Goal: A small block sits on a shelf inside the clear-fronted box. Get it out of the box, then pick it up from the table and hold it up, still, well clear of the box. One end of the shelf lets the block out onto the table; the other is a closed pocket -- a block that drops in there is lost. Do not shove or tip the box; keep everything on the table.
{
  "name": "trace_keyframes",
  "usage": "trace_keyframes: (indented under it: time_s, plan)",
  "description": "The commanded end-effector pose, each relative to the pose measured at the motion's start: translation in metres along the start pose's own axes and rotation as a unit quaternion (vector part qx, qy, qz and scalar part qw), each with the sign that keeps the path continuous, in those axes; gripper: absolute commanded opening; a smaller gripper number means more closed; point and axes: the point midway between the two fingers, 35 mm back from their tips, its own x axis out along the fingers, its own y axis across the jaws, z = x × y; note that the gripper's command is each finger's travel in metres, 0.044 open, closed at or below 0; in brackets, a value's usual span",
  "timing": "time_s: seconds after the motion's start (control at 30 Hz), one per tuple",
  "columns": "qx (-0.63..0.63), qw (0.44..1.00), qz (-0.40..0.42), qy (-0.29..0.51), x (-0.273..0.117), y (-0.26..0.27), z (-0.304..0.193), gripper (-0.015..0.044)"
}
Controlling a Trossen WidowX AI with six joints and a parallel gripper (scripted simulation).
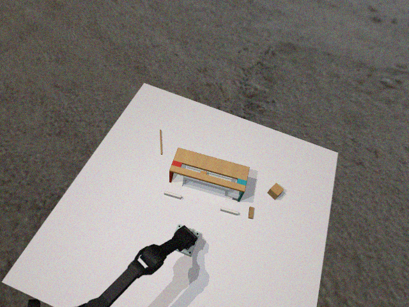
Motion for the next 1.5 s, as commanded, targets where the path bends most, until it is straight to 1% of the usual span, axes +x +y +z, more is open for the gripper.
trace_keyframes:
  time_s: [0.0,0.07,0.27,0.4,0.57,0.73,0.9,1.1,1.27,1.47]
  plan:
    - [-0.004,1.0,0.001,-0.001,0.001,0.002,0.002,0.04]
    - [-0.032,0.999,0.006,-0.012,0.012,0.017,0.015,0.04]
    - [-0.144,0.987,0.024,-0.066,0.046,0.088,0.068,0.04]
    - [-0.217,0.969,0.035,-0.111,0.062,0.146,0.105,0.04]
    - [-0.297,0.938,0.043,-0.175,0.069,0.224,0.148,0.04]
    - [-0.358,0.9,0.049,-0.243,0.062,0.303,0.186,0.04]
    - [-0.401,0.859,0.051,-0.313,0.041,0.383,0.217,0.04]
    - [-0.434,0.805,0.048,-0.401,-0.002,0.475,0.248,0.04]
    - [-0.445,0.759,0.041,-0.474,-0.051,0.546,0.266,0.04]
    - [-0.436,0.705,0.031,-0.559,-0.126,0.621,0.277,0.04]
